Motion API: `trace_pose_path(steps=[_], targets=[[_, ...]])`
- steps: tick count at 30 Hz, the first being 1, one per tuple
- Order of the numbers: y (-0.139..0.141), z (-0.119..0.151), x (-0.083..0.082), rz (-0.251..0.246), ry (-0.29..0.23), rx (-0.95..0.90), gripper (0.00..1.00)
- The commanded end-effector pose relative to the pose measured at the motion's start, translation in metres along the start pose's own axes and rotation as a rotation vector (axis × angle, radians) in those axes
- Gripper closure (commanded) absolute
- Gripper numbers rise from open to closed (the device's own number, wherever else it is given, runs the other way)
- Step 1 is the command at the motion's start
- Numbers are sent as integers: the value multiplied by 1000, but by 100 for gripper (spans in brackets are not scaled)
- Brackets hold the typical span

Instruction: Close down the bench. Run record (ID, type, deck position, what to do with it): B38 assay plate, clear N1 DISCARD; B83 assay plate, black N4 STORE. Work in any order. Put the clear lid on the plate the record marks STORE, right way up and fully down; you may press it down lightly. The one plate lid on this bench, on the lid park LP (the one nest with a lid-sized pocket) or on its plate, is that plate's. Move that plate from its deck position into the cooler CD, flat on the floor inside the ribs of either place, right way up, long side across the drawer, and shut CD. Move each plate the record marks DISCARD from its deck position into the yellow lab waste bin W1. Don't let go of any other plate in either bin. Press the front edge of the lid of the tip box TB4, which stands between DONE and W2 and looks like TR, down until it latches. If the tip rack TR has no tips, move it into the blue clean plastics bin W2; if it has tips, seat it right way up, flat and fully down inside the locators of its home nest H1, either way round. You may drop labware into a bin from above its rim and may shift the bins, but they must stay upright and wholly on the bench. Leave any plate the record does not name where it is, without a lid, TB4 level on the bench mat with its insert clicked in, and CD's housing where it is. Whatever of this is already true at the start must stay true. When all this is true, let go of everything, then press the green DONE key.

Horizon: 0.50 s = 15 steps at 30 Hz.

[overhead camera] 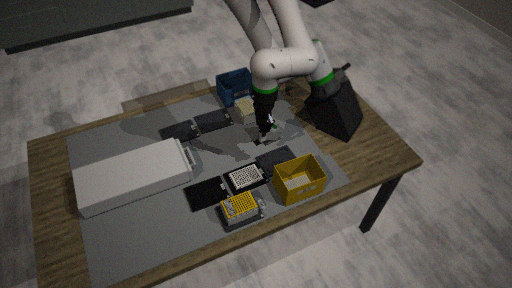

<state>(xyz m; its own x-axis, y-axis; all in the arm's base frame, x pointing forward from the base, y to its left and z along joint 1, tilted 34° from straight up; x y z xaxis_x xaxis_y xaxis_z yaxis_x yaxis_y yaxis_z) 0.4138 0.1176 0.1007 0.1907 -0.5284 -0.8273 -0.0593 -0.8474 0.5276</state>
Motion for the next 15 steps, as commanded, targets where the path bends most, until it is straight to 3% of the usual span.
trace_pose_path(steps=[1, 15], targets=[[5, 7, -1, -1, 1, 0, 100], [34, 50, -4, -1, 1, 0, 100]])
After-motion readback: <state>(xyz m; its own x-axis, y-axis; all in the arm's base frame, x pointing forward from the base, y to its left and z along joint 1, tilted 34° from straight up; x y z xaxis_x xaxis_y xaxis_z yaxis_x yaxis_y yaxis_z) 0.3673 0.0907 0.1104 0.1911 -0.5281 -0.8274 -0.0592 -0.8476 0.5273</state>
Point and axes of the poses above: the point where the finger pads meet when closed, its own x axis out along the fingers, its own y axis across the jaws, z = x × y, the point moved 4 cm from there along -x, back along the fingers, and after that the axes turned 6 degrees about -x, right-handed, at the moved point
